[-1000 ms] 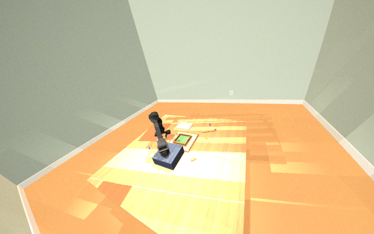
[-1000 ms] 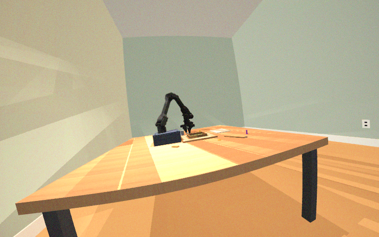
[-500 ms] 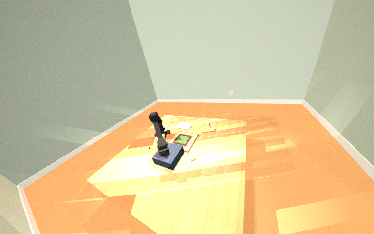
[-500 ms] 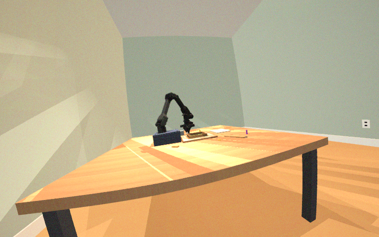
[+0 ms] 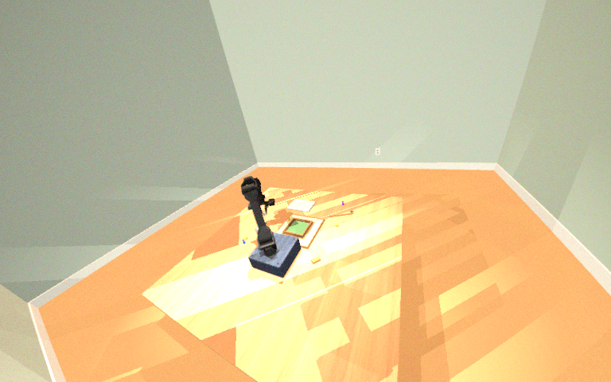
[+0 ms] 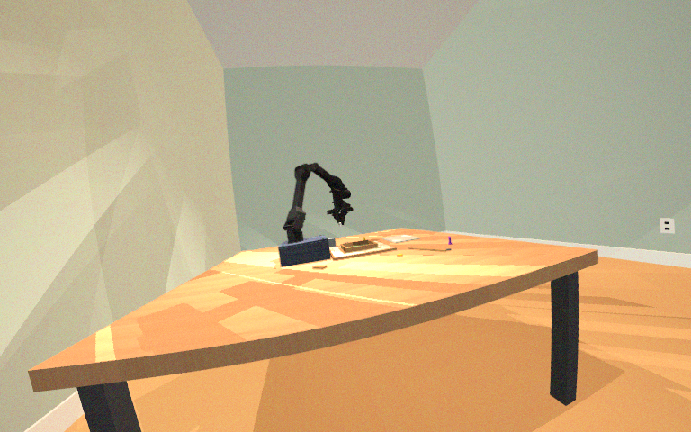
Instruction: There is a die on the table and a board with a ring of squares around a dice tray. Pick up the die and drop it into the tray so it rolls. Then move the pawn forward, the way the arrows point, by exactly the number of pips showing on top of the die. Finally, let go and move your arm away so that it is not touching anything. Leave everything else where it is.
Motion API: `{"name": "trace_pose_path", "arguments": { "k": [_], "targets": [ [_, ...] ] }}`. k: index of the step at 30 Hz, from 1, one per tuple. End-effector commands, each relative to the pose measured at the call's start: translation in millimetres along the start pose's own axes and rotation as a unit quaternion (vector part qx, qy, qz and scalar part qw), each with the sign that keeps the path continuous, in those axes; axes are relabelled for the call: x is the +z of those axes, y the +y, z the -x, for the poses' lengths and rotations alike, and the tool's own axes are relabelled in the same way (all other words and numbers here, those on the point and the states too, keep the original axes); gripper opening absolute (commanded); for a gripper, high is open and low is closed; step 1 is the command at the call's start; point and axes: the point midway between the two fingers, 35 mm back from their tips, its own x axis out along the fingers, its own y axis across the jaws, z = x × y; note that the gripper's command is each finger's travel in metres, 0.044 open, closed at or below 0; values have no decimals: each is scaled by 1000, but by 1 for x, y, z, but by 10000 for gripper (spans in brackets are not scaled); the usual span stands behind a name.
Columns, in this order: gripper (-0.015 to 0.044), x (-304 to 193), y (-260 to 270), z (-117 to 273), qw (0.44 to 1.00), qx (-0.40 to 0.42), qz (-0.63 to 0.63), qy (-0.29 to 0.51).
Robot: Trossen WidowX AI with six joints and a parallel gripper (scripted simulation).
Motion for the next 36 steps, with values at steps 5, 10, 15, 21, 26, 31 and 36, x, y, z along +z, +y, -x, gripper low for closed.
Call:
{"name": "trace_pose_path", "arguments": {
  "k": [5,10,15,21,26,31,36],
  "targets": [
    [0,-3,-17,7,1000,-1,-15,6],
    [0,-6,-49,2,999,-3,-47,5],
    [0,-12,-80,-3,997,-5,-79,5],
    [0,-23,-115,-8,993,-7,-117,5],
    [0,-34,-143,-13,989,-8,-149,6],
    [0,-49,-169,-18,983,-10,-181,6],
    [0,-65,-193,-22,977,-11,-212,6]
  ]
}}
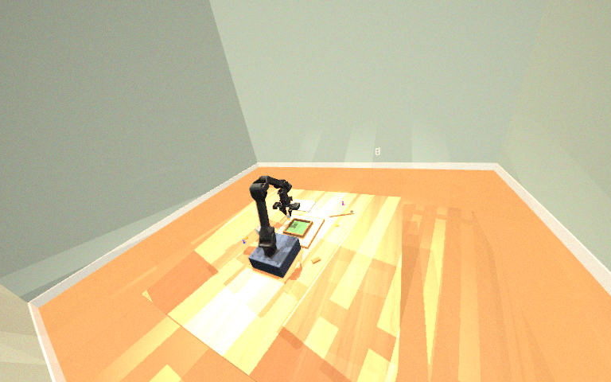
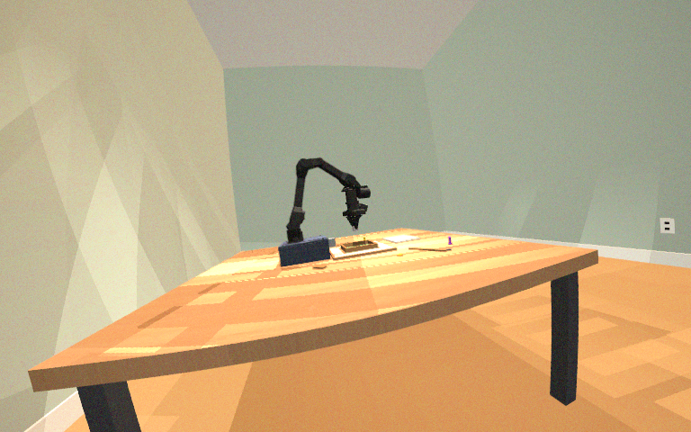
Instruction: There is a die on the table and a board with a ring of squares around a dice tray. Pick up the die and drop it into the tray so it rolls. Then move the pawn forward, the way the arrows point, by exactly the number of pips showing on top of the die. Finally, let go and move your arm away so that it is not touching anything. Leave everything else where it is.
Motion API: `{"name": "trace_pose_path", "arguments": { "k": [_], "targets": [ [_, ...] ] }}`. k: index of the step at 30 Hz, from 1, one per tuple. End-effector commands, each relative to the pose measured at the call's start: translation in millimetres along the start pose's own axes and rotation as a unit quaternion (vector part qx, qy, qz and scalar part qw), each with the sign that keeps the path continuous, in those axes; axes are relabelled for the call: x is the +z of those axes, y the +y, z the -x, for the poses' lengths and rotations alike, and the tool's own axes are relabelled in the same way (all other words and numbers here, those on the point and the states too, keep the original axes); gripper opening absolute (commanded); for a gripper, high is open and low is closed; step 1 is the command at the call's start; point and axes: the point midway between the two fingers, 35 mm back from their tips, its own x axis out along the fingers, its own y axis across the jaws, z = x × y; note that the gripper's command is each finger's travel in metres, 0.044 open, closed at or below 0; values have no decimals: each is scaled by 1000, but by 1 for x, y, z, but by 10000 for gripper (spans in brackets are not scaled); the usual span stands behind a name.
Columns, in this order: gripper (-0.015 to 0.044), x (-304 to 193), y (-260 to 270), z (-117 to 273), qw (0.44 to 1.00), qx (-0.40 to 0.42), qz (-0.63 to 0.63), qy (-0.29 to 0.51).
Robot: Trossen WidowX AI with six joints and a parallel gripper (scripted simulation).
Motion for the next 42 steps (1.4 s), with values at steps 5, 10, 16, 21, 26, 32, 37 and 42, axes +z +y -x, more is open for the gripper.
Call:
{"name": "trace_pose_path", "arguments": {
  "k": [5,10,16,21,26,32,37,42],
  "targets": [
    [0,-14,-48,-10,999,-3,-53,2],
    [0,-20,-61,-12,998,-4,-69,2],
    [0,-15,-61,-19,996,-10,-68,-57],
    [0,-10,-60,-24,988,-17,-67,-141],
    [0,-5,-61,-30,972,-22,-66,-224],
    [0,-4,-61,-31,944,-27,-64,-322],
    [0,-4,-61,-32,915,-31,-62,-398],
    [0,-3,-61,-32,910,-32,-62,-408]
  ]
}}
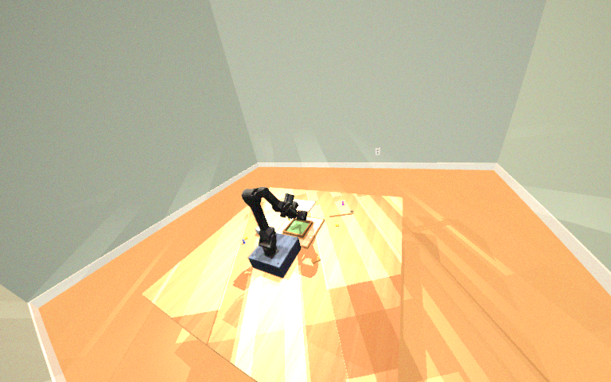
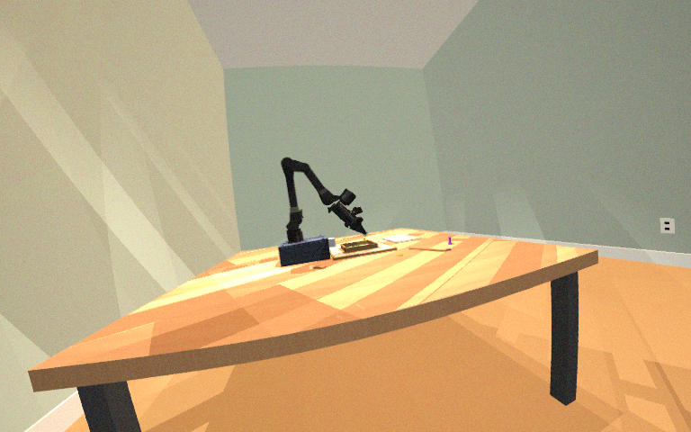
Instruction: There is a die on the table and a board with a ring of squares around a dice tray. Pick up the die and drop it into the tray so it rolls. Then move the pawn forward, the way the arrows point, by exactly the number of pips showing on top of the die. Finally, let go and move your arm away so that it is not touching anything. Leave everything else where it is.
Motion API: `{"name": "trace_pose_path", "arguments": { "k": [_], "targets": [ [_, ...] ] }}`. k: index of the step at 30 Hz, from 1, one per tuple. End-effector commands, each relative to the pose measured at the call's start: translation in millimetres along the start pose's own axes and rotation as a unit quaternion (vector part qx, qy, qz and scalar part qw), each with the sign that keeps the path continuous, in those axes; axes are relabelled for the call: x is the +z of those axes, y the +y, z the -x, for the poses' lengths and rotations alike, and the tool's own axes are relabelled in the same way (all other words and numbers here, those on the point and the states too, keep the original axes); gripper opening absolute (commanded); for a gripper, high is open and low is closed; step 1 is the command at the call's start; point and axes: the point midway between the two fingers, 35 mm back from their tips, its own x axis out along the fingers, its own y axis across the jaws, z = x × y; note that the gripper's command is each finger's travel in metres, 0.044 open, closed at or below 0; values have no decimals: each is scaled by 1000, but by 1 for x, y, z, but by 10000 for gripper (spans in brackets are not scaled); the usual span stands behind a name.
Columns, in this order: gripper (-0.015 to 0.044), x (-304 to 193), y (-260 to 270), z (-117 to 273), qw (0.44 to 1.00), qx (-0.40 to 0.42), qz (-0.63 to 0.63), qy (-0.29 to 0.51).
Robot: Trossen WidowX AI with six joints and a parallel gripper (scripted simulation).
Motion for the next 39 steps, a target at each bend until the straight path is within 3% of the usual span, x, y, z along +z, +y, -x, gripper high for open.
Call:
{"name": "trace_pose_path", "arguments": {
  "k": [1,7,17,36,39],
  "targets": [
    [0,-1,0,1,997,-1,-4,-74],
    [0,0,0,4,997,-1,-4,-74],
    [0,-4,-2,64,997,-1,-4,-73],
    [0,-3,-2,64,997,-2,-6,-74],
    [79,-3,-2,64,997,-2,-6,-74]
  ]
}}
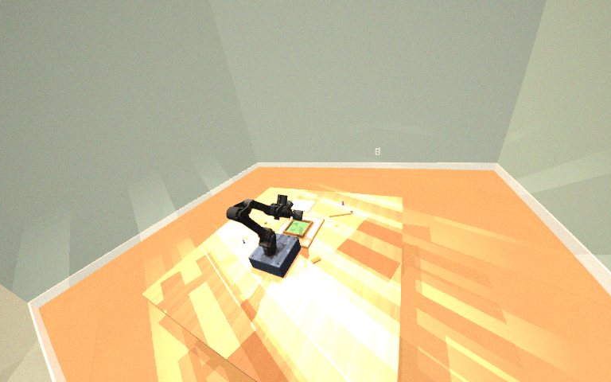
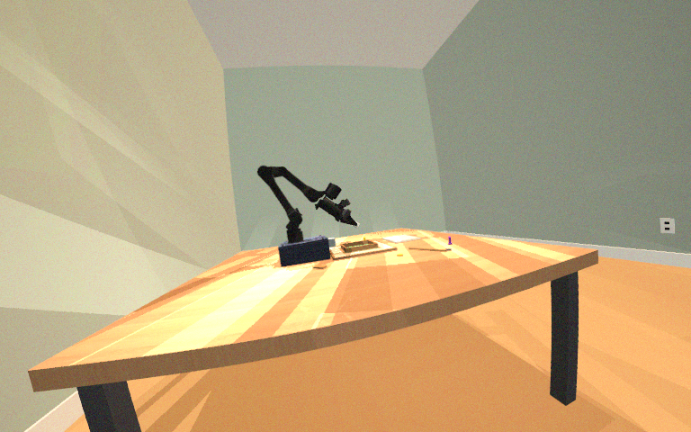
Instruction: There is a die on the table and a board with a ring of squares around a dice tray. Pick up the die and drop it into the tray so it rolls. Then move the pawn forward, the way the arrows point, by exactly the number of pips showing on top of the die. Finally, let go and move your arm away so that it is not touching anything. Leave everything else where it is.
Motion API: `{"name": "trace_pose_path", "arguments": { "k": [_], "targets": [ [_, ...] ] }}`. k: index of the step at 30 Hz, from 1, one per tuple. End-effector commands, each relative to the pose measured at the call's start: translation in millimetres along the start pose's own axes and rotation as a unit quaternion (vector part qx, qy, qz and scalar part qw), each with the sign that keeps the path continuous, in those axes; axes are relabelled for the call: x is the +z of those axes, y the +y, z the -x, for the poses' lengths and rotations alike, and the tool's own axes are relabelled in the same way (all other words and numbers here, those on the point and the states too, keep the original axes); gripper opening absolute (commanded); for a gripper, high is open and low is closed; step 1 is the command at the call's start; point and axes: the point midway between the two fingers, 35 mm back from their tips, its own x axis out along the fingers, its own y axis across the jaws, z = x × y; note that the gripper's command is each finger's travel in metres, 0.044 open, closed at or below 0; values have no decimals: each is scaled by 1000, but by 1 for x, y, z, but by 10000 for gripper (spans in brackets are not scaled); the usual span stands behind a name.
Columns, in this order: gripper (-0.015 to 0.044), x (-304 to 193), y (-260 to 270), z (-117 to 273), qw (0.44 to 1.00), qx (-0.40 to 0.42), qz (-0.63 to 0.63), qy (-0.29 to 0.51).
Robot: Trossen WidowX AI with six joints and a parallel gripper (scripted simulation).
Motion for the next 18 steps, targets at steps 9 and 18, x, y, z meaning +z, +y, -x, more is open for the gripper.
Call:
{"name": "trace_pose_path", "arguments": {
  "k": [9,18],
  "targets": [
    [315,24,0,20,1000,1,1,0],
    [440,29,0,18,998,1,2,65]
  ]
}}
